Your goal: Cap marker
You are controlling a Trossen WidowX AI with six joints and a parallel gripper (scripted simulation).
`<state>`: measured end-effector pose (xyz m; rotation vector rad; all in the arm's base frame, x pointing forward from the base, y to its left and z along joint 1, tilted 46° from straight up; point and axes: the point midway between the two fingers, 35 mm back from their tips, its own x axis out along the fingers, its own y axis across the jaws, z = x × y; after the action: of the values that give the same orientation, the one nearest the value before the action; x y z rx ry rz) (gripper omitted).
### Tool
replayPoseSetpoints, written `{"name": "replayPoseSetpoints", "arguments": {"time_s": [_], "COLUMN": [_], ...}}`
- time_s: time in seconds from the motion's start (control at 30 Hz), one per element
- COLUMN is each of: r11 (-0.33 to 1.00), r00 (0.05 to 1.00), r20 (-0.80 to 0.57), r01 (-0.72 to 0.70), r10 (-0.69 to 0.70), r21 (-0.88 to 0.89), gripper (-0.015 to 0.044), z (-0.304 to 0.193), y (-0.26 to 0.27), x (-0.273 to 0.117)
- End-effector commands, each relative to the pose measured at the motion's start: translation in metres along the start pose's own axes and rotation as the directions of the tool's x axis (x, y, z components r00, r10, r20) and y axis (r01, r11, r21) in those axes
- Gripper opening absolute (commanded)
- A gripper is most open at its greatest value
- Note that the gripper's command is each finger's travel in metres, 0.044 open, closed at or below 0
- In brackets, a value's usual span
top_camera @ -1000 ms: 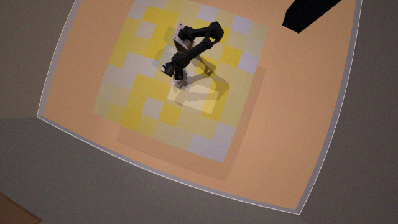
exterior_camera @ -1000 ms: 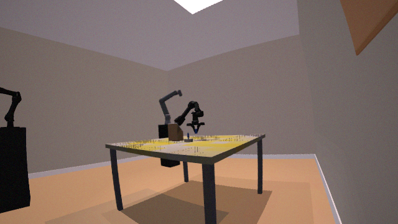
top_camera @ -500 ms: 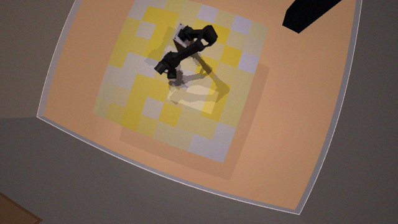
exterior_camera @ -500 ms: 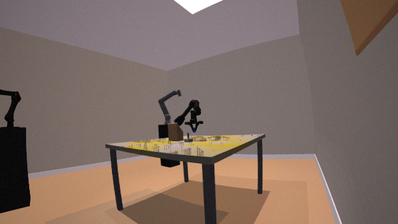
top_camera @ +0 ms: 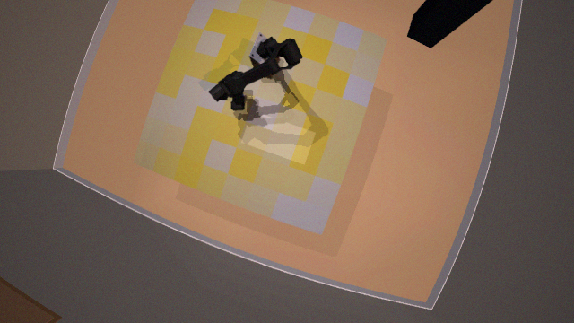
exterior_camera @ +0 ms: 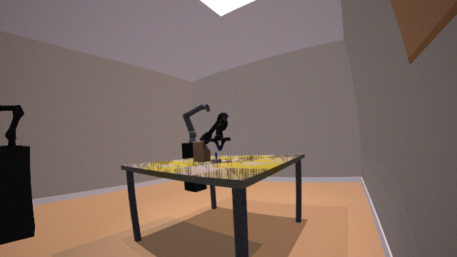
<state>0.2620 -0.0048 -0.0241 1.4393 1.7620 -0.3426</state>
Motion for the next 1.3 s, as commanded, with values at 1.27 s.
{"name": "replayPoseSetpoints", "arguments": {"time_s": [1.27], "r11": [1.000], "r00": [1.000], "r20": [-0.030], "r01": [-0.003], "r10": [0.002], "r21": [-0.007], "gripper": [0.0000], "z": [0.042], "y": [-0.026], "x": [0.023]}}
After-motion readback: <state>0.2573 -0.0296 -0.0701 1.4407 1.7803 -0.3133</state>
